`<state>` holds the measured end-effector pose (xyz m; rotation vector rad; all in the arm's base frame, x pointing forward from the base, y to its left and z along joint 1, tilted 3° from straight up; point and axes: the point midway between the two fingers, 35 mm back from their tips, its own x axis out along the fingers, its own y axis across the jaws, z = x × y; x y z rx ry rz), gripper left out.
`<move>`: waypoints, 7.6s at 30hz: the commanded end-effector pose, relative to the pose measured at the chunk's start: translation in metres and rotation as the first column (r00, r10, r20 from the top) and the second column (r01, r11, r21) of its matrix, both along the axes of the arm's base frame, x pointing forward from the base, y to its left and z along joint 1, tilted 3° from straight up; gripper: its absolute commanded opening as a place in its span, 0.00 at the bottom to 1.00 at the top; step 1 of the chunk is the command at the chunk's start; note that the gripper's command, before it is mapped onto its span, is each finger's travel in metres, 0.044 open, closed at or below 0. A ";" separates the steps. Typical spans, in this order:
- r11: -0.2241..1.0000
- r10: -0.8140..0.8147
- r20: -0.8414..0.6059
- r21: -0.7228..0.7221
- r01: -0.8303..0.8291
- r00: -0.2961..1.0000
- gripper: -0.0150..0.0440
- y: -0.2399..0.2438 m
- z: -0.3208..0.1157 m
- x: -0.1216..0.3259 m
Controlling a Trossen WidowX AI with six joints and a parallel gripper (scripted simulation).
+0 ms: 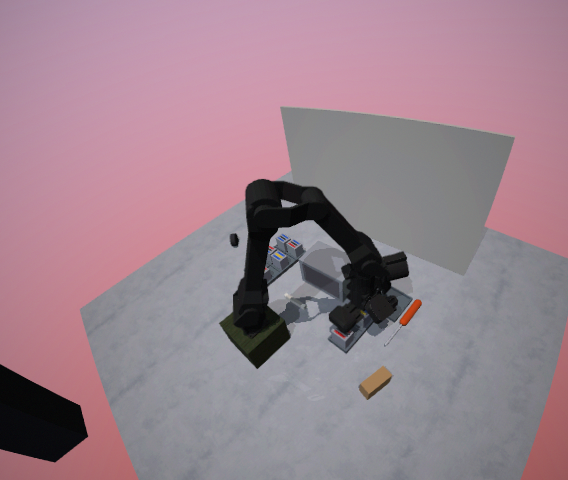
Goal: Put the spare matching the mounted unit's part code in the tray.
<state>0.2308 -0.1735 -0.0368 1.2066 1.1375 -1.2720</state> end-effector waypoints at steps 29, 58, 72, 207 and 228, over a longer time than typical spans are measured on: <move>1.000 0.007 -0.002 -0.001 -0.007 1.000 0.25 0.002 0.114 0.004; 1.000 0.005 0.005 -0.001 -0.005 1.000 0.25 -0.007 0.158 0.069; 1.000 0.005 0.008 -0.001 -0.005 1.000 0.25 -0.007 0.155 0.106; 1.000 0.005 0.007 -0.001 -0.005 1.000 0.25 -0.015 0.008 0.107; 1.000 0.000 0.010 -0.005 0.000 1.000 1.00 -0.016 0.011 0.109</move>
